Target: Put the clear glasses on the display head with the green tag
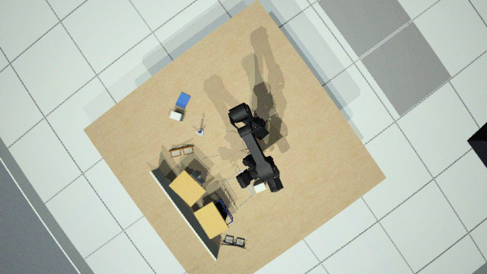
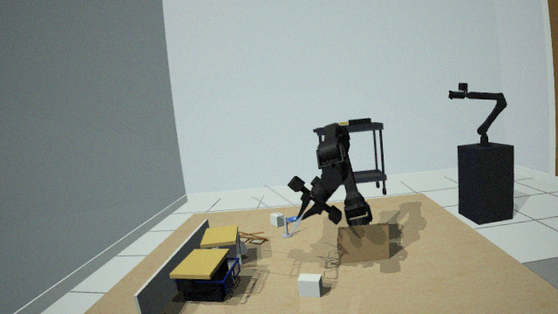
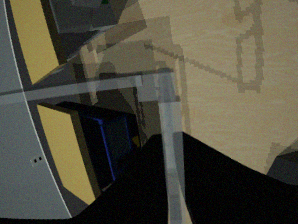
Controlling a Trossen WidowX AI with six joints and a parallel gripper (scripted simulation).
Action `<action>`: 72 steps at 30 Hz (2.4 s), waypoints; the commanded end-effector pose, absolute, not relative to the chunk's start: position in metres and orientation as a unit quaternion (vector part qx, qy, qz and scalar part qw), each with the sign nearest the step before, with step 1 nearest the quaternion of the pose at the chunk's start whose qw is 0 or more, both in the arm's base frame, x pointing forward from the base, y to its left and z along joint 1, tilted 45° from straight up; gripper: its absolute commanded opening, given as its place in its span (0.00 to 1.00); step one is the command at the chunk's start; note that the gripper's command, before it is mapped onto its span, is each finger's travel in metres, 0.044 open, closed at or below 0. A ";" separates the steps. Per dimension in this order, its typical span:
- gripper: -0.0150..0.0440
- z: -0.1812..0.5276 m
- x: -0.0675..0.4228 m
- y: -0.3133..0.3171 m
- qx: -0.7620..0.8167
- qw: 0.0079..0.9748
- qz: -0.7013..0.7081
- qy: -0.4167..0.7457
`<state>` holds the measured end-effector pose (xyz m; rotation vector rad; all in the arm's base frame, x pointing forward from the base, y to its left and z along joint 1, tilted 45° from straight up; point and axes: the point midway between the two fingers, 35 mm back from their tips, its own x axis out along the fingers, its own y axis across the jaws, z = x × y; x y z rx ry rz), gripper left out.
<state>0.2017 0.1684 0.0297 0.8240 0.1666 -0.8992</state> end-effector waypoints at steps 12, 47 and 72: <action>0.25 0.030 0.202 0.168 0.386 0.817 -0.422 0.078; 0.25 0.079 0.250 0.088 0.278 0.745 -0.580 0.180; 0.25 0.130 0.256 -0.006 0.235 0.645 -0.656 0.314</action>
